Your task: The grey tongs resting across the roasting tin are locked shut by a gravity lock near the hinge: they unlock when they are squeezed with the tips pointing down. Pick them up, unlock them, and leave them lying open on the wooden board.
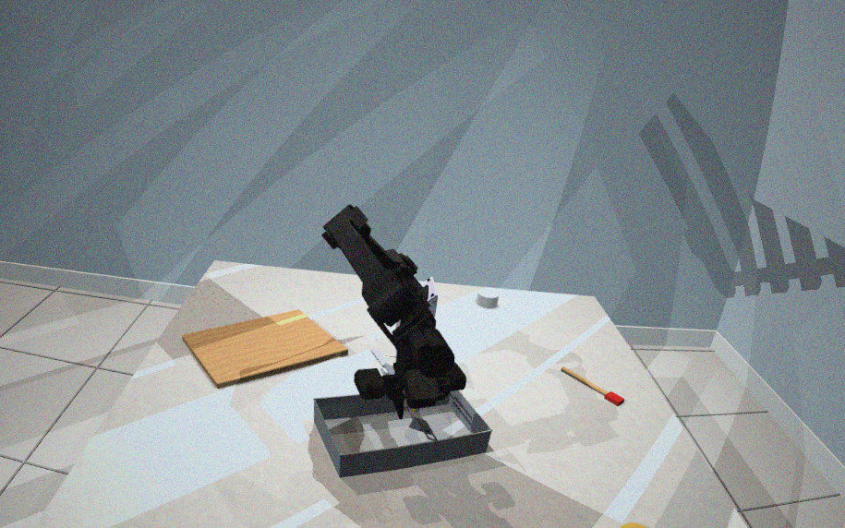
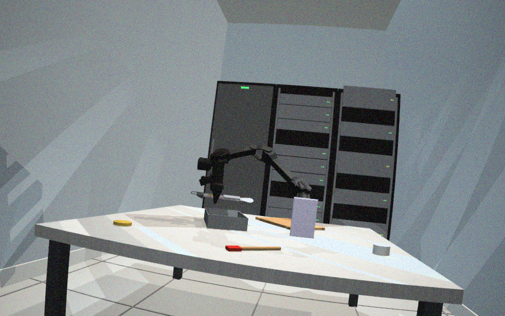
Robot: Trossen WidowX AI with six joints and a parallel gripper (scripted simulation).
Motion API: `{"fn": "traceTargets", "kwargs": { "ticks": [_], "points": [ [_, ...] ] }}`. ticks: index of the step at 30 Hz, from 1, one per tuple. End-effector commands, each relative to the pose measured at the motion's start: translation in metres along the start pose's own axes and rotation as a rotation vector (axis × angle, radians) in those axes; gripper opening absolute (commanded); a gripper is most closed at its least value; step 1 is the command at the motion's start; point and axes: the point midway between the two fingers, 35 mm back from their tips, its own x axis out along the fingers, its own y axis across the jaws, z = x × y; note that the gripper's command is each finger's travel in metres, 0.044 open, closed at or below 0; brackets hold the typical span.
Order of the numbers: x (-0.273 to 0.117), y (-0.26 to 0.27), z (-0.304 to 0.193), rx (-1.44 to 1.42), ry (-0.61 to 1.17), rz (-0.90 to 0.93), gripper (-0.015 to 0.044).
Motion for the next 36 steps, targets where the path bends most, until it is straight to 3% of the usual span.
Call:
{"fn": "traceTargets", "kwargs": {
  "ticks": [1,36],
  "points": [
    [-0.003,-0.010,-0.005,0.024,-0.005,0.004,-0.0150],
    [-0.027,-0.172,-0.159,0.511,-0.011,-0.004,-0.0150]
  ]
}}
